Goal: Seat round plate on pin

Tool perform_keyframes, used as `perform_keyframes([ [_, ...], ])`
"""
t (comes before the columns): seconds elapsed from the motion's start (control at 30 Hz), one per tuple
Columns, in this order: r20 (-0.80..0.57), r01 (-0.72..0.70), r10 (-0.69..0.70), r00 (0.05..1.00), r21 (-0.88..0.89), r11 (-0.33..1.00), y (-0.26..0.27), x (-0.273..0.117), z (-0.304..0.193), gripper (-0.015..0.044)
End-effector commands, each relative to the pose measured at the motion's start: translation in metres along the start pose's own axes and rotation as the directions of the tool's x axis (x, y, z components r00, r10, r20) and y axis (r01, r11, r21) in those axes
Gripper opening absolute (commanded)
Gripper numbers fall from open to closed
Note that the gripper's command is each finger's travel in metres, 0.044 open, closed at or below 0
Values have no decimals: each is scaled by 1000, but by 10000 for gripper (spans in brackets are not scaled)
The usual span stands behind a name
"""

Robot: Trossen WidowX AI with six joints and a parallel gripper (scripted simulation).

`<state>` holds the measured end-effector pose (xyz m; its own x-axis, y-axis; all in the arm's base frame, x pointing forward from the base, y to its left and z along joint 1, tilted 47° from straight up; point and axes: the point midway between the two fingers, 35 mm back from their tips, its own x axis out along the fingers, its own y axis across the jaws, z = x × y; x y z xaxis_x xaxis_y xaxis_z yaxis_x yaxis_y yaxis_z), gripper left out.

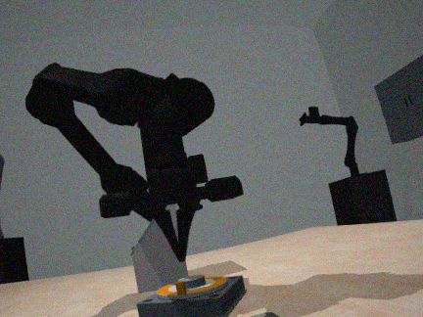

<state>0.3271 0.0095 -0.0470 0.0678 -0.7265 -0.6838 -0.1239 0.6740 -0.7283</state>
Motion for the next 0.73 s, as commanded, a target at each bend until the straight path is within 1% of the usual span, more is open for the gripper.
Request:
perform_keyframes([
  [0.0, 1, -6, 6, 1000, 10, 1000, 0, -14, 0, 0],
  [0.03, 4, -1, 1, 1000, 1, 1000, 0, -4, 1, 0],
  [0.7, 4, -1, 1, 1000, 1, 1000, 0, -4, 1, 0],
])
